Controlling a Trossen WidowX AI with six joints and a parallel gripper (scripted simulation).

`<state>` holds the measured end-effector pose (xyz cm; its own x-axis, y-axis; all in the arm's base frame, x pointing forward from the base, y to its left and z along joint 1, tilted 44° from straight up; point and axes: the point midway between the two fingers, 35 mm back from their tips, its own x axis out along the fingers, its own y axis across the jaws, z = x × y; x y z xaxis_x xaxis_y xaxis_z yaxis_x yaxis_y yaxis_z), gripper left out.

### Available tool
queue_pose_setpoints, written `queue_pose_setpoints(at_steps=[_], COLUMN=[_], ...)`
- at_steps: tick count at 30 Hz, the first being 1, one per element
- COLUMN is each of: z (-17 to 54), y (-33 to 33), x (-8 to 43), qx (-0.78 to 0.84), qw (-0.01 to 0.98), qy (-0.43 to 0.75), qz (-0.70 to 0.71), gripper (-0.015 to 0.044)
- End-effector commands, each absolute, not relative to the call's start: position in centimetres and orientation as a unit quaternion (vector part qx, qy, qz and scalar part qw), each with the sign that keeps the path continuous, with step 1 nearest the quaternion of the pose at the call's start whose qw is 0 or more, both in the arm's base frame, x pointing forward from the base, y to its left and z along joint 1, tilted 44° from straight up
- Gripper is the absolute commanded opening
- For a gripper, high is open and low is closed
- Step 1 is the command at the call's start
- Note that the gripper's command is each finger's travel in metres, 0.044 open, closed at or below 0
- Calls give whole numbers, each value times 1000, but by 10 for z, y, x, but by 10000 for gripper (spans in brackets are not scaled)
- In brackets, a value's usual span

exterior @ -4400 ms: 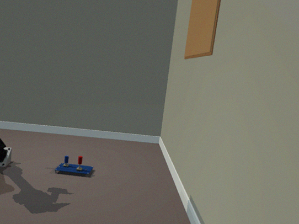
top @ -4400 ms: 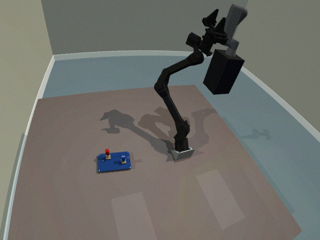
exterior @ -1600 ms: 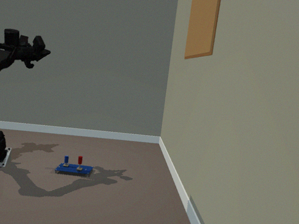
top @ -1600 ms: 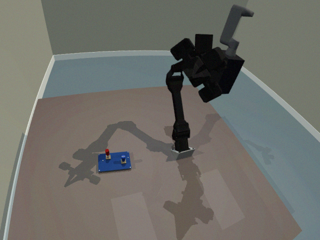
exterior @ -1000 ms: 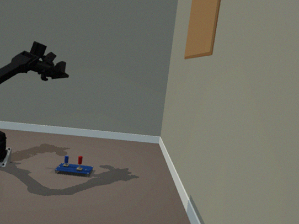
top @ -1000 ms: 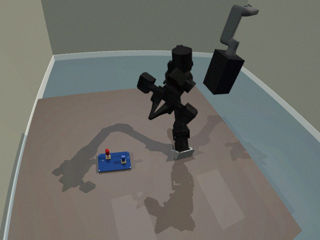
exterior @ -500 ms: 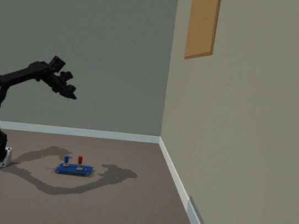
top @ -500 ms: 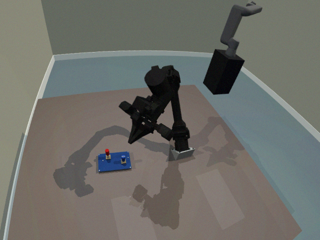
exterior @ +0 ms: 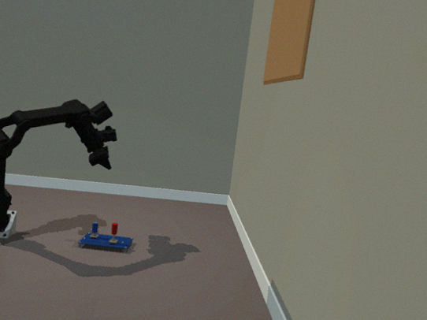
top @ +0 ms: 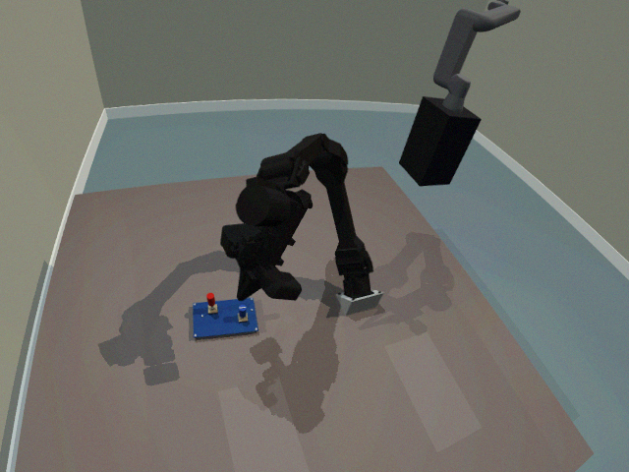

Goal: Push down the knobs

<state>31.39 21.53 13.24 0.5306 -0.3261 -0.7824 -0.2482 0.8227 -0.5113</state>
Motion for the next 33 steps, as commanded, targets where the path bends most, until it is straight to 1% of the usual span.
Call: queue_pose_setpoints(at_steps=[1, 13, 25, 33], z=[128, 109, 99, 85], y=[198, 135, 78, 62], x=[319, 323, 317, 317], qx=[-265, -173, -94, -90], qw=[820, 781, 720, 716], qy=[503, 550, 557, 556], qz=[-71, -238, -404, -413], gripper=[0, 0, 0, 0])
